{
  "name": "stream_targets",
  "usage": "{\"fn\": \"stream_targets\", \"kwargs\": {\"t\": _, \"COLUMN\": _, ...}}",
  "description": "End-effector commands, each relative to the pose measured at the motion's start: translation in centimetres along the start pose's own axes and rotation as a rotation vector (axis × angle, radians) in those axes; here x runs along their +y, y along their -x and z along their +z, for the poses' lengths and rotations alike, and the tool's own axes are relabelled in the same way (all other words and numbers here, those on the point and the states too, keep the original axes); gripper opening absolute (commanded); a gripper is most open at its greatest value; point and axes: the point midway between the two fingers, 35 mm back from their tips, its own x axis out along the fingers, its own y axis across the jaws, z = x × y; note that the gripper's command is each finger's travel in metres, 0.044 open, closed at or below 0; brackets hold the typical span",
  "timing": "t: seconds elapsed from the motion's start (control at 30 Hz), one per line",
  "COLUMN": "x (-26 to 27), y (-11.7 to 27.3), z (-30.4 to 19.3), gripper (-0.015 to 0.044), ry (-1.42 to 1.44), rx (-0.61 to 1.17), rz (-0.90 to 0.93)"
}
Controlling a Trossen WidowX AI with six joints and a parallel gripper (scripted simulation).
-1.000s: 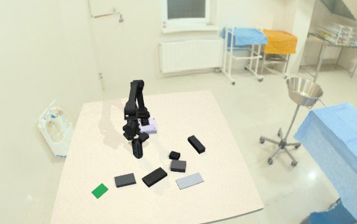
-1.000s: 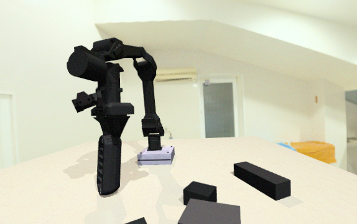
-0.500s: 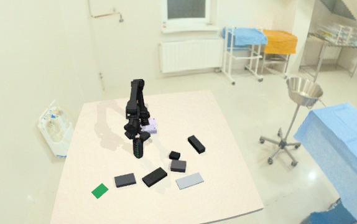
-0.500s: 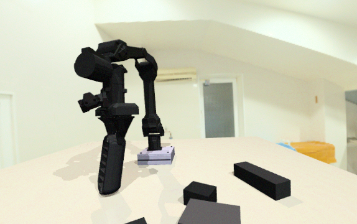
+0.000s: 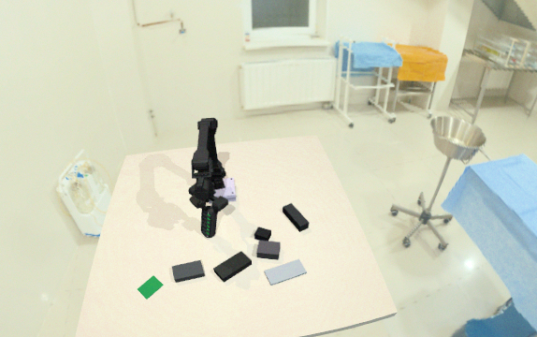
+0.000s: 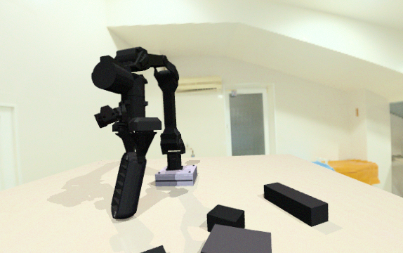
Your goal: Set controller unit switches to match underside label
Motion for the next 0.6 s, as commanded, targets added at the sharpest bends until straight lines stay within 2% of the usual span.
{"fn": "stream_targets", "kwargs": {"t": 0.0, "x": -0.1, "y": -0.7, "z": -0.7, "gripper": 0.0338, "ry": -0.004, "rx": 0.02, "rz": -0.005}}
{"fn": "stream_targets", "kwargs": {"t": 0.57, "x": -0.1, "y": -1.1, "z": -2.0, "gripper": 0.0338, "ry": -0.004, "rx": 0.021, "rz": -0.005}}
